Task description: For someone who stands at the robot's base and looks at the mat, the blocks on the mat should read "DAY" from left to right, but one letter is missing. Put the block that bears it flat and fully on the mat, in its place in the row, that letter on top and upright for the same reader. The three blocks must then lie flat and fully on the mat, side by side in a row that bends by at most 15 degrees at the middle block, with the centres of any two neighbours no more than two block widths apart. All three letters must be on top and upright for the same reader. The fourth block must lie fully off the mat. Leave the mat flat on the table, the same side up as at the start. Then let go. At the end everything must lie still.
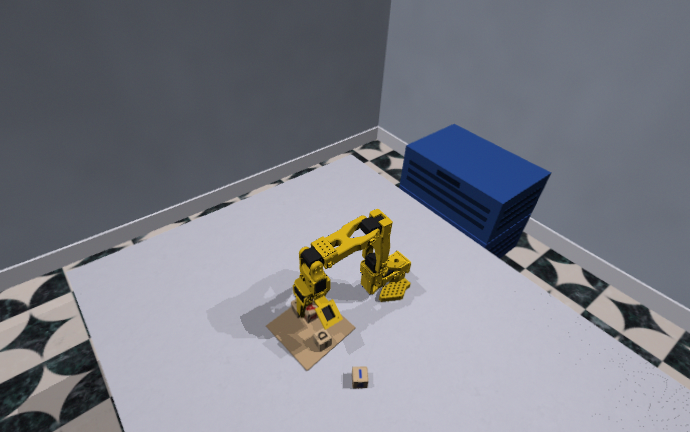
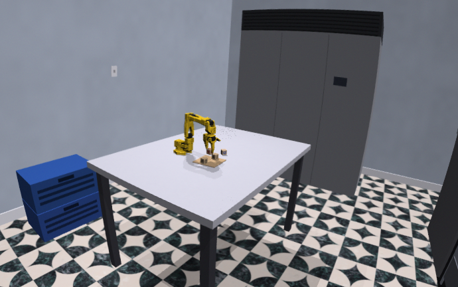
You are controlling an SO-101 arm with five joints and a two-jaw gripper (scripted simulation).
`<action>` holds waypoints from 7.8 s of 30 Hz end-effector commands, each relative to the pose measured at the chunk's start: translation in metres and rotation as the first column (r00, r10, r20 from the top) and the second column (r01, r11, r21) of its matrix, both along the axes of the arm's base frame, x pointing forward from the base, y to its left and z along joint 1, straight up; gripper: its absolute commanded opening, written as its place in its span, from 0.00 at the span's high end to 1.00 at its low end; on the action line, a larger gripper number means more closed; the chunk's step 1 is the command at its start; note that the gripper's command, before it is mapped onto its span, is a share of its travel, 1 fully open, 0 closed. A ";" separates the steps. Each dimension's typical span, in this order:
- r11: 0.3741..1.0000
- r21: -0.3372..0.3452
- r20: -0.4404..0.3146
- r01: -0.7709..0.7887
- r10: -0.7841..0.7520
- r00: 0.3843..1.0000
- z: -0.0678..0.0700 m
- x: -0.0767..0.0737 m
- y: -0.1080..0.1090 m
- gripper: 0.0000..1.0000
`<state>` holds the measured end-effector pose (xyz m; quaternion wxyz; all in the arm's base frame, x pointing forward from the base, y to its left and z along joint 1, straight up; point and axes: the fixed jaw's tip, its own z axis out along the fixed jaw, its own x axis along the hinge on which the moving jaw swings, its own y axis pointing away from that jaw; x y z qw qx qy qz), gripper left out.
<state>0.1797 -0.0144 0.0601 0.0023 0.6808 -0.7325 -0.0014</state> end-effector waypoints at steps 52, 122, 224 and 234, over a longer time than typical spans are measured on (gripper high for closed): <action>1.000 -0.003 0.056 -0.002 0.002 0.998 0.008 0.006 0.000 1.00; 1.000 -0.003 0.056 -0.001 0.001 0.998 -0.016 0.006 -0.001 1.00; 1.000 -0.003 0.056 -0.001 0.001 0.998 -0.033 0.007 -0.001 0.64; 1.000 -0.003 0.056 -0.001 0.001 0.998 -0.028 0.008 -0.001 0.64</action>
